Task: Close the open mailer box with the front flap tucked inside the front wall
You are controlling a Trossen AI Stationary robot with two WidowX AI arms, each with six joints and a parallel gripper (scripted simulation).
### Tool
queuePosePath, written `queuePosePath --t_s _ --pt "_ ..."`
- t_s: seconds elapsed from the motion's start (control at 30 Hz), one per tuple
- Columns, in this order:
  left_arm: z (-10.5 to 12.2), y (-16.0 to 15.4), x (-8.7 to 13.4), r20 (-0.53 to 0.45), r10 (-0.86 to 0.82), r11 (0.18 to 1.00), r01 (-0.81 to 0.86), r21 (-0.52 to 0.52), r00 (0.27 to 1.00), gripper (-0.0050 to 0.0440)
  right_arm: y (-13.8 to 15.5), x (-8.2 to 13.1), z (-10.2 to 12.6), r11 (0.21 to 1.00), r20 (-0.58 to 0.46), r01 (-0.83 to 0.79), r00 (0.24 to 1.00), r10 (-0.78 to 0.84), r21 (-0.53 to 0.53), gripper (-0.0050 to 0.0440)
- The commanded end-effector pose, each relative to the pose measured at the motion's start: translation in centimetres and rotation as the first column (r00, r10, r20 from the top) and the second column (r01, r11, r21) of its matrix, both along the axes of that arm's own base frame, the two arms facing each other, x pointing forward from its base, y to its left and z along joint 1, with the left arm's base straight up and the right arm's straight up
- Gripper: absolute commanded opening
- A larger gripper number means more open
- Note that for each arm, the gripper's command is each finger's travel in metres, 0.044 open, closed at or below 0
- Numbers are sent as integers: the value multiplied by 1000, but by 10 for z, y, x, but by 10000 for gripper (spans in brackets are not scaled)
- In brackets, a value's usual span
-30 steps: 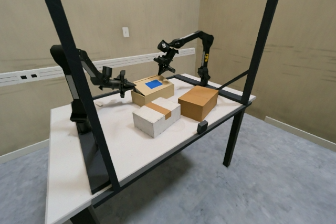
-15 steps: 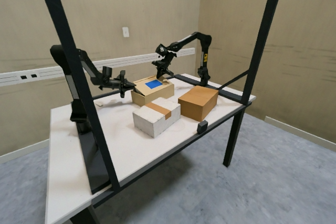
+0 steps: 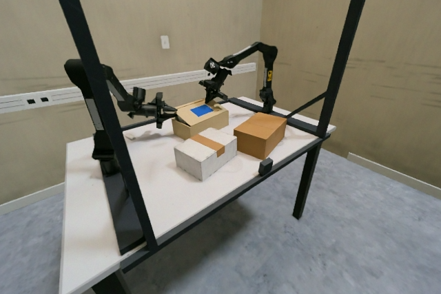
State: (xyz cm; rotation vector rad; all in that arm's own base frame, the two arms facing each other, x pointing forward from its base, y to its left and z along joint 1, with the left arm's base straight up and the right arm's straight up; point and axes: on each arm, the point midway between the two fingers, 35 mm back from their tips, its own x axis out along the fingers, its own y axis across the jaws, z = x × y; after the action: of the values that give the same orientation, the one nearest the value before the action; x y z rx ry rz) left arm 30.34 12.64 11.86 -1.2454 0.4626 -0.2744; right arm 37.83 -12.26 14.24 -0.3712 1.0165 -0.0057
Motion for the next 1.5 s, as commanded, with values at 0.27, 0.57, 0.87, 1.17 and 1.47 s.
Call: queuePosePath --t_s 0.27,0.57,0.87,1.17,1.47 --pt "17 15 -17 34 -1 999 0 37 999 300 -5 6 17 1000 34 1 999 0 -10 -50" --pt "16 20 -28 28 1 1000 -2 28 1000 300 -4 2 5 1000 11 1 1000 -1 -2 -50" --pt "12 25 -38 18 9 1000 -9 18 1000 300 -4 2 -8 1000 11 1 1000 -1 -2 -50" --pt "15 28 -44 22 8 1000 -9 18 1000 300 -4 2 -18 1000 11 1 1000 -1 -2 -50" --pt "17 30 -46 25 3 1000 -4 19 1000 300 -4 2 -30 1000 11 0 1000 0 -2 -50"
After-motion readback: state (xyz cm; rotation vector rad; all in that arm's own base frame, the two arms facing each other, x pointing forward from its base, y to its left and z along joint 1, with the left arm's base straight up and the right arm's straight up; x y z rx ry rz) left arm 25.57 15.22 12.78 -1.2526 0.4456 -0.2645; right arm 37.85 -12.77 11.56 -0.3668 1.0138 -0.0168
